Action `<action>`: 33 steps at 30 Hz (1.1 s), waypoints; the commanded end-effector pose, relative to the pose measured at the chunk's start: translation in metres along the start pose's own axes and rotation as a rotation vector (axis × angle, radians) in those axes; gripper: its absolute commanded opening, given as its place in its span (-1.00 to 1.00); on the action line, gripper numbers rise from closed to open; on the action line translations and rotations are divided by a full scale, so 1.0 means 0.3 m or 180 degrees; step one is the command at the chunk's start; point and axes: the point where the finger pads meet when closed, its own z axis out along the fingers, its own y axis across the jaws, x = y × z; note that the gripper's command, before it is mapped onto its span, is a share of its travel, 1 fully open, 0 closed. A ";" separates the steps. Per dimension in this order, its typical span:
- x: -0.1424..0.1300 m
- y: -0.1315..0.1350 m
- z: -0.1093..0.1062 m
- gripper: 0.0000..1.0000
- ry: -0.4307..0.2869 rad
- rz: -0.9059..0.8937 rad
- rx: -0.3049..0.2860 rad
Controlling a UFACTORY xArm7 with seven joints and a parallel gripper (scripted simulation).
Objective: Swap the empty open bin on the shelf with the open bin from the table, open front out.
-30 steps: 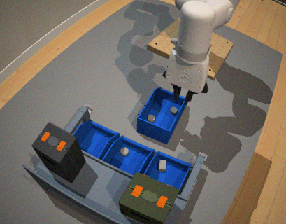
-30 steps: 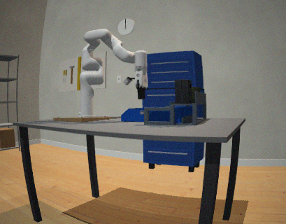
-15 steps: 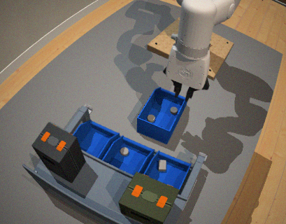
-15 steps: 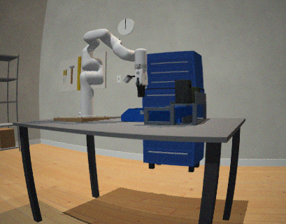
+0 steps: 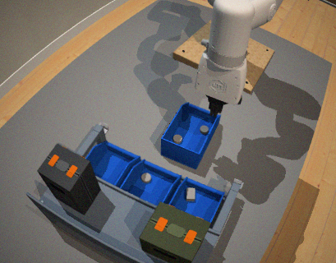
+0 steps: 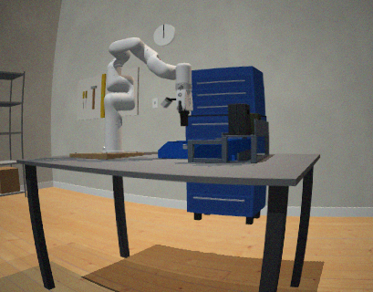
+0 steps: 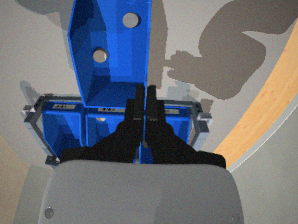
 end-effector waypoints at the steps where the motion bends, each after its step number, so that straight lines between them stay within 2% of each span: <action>1: -0.004 0.000 -0.004 -1.00 -0.0011 0.0000 0.0000; 20: -0.015 -0.005 -0.009 -1.00 -0.0004 0.0110 -0.0007; 24: -0.048 -0.024 -0.022 -1.00 0.0016 0.0435 -0.0024; 29: -0.126 -0.082 -0.043 -1.00 0.0046 0.1189 -0.0049; 31: -0.126 -0.082 -0.043 -1.00 0.0046 0.1189 -0.0049; 33: -0.166 -0.121 -0.049 -1.00 0.0054 0.1584 -0.0057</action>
